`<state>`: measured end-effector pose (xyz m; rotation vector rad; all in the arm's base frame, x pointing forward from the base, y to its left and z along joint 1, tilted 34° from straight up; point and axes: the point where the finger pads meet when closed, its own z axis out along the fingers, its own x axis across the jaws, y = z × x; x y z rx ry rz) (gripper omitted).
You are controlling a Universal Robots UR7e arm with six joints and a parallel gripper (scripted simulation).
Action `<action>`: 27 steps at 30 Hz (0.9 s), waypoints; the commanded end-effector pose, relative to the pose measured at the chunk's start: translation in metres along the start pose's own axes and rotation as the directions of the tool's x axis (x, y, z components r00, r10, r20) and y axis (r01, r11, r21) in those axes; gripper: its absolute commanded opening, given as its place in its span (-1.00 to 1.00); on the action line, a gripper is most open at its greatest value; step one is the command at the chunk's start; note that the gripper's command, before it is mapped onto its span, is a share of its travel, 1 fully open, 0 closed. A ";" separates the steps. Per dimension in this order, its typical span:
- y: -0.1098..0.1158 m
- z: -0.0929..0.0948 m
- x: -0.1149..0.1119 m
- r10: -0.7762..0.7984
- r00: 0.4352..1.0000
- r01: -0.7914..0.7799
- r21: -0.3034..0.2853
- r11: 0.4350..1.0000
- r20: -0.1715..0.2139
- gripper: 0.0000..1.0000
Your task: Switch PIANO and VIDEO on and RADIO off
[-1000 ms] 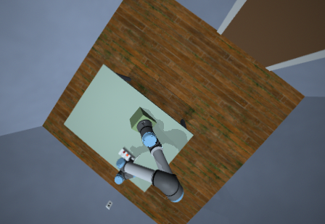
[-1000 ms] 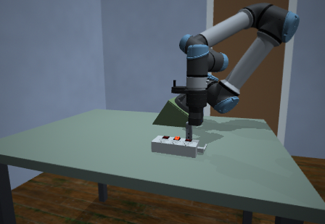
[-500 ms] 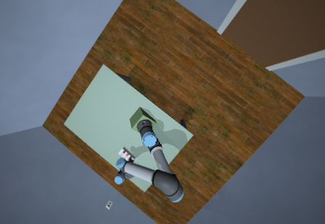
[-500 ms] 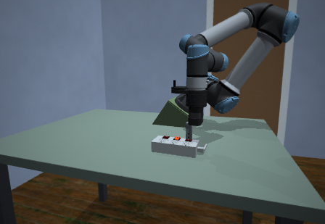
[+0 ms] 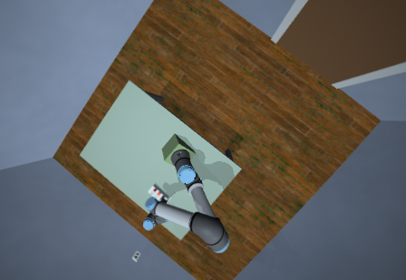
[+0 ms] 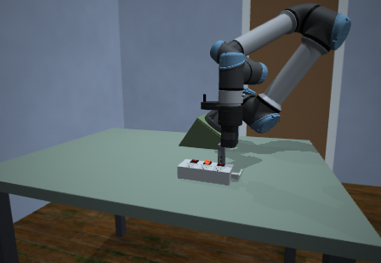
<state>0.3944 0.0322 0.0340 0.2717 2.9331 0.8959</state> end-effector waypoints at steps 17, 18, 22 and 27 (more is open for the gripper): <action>0.000 -0.008 0.000 0.000 1.000 0.000 0.000 1.000 0.001 -1.00; 0.000 -0.008 0.000 0.000 1.000 0.000 0.000 1.000 0.001 -1.00; 0.000 -0.020 0.000 0.000 1.000 0.000 0.000 1.000 0.001 -1.00; 0.000 -0.034 0.000 0.000 1.000 0.000 0.000 1.000 0.001 -1.00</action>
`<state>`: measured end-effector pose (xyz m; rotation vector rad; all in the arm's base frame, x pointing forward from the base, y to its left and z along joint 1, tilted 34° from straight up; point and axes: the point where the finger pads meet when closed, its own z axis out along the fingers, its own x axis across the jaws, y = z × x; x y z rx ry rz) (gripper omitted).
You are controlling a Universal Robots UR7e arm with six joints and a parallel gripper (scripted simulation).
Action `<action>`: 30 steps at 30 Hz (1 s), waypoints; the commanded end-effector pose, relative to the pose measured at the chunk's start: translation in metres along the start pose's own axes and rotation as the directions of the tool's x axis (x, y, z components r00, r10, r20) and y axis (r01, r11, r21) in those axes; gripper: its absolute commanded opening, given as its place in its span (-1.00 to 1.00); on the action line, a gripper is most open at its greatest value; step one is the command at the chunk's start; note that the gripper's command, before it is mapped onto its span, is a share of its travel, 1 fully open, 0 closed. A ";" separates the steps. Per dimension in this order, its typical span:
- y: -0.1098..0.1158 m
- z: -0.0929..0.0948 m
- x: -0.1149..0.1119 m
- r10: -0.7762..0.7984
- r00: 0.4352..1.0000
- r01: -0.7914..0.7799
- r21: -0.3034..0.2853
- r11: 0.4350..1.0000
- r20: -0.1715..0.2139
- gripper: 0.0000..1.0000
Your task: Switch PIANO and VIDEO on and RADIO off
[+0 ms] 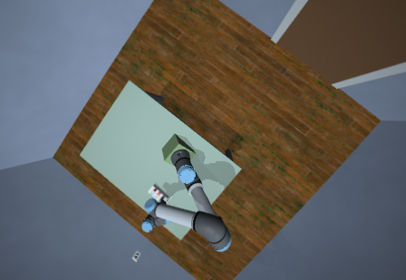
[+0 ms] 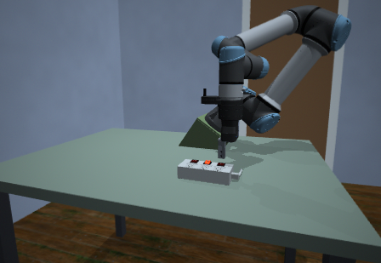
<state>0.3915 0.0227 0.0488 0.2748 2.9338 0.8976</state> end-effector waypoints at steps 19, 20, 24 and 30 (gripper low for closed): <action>0.000 -0.021 0.000 -0.001 1.000 0.001 -0.001 1.000 -0.002 -1.00; 0.000 -0.021 0.000 -0.002 1.000 0.002 -0.001 1.000 -0.001 -1.00; 0.000 -0.021 0.000 -0.002 1.000 0.002 -0.001 1.000 -0.001 -1.00; -0.025 -0.026 -0.006 0.000 1.000 0.000 0.002 1.000 0.000 -1.00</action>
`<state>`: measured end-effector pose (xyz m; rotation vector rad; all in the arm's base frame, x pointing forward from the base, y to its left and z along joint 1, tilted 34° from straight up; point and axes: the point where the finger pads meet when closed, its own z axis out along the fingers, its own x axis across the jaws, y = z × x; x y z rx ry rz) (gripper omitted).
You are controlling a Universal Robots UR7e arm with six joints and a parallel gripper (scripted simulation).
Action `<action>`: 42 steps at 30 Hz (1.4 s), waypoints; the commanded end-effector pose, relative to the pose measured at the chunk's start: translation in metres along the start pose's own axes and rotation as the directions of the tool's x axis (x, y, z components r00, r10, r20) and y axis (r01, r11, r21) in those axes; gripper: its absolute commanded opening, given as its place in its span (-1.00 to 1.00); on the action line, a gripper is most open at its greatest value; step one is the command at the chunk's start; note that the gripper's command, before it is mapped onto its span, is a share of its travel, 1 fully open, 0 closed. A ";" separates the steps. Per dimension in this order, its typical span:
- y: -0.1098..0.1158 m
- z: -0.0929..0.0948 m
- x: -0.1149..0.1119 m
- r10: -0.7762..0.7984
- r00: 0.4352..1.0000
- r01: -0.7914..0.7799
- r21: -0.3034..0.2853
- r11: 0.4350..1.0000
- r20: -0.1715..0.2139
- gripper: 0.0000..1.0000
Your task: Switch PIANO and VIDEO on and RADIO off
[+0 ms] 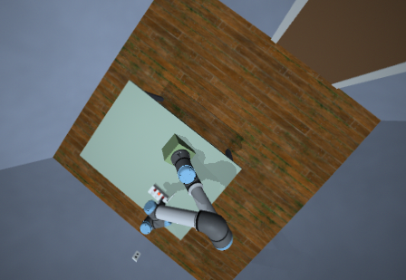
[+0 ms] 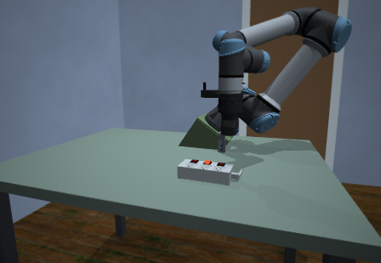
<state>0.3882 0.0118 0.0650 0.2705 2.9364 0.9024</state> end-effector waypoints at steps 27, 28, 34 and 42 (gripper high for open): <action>-0.092 -0.015 -0.013 0.000 1.000 0.000 0.001 1.000 0.003 -1.00; -0.092 -0.015 -0.013 0.000 1.000 0.000 0.001 1.000 0.003 -1.00; -0.092 -0.015 -0.013 0.000 1.000 0.000 0.001 1.000 0.003 -1.00; -0.092 -0.015 -0.013 0.000 1.000 0.000 0.001 1.000 0.003 -1.00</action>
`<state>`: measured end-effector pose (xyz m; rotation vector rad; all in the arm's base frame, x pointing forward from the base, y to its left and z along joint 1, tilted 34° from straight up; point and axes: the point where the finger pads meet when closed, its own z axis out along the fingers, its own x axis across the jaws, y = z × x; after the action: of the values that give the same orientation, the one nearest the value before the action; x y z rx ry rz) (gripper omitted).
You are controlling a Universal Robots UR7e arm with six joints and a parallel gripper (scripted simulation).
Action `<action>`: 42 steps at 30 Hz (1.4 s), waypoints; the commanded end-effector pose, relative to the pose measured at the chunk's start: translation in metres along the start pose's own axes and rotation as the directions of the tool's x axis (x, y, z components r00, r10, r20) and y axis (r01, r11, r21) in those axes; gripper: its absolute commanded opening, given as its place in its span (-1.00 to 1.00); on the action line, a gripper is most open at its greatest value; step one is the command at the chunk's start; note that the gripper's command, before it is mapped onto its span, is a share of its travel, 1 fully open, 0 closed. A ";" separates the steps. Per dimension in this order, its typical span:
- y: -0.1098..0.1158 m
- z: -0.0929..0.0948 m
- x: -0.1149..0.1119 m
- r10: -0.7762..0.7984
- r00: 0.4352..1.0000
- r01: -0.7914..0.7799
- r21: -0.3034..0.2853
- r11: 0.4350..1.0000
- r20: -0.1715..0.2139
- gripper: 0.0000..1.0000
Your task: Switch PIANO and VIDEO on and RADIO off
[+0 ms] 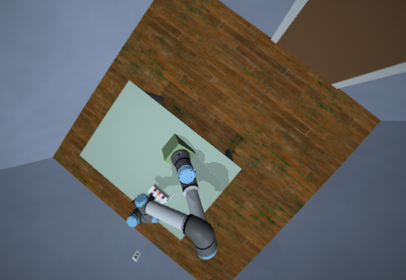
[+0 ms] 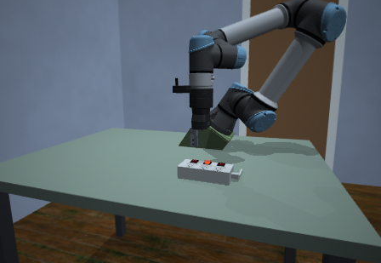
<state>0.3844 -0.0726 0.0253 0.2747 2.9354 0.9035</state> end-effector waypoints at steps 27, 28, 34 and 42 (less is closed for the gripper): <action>0.001 0.015 0.000 -0.001 1.000 0.001 -0.002 1.000 -0.003 -1.00; 0.001 0.016 0.000 -0.001 1.000 0.001 -0.002 1.000 -0.003 -1.00; 0.001 0.024 0.000 -0.001 1.000 0.001 -0.002 1.000 -0.003 -1.00; 0.001 0.032 0.000 -0.001 1.000 0.001 -0.002 1.000 -0.003 -1.00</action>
<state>0.3872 -0.0585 0.0048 0.2710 2.9370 0.9050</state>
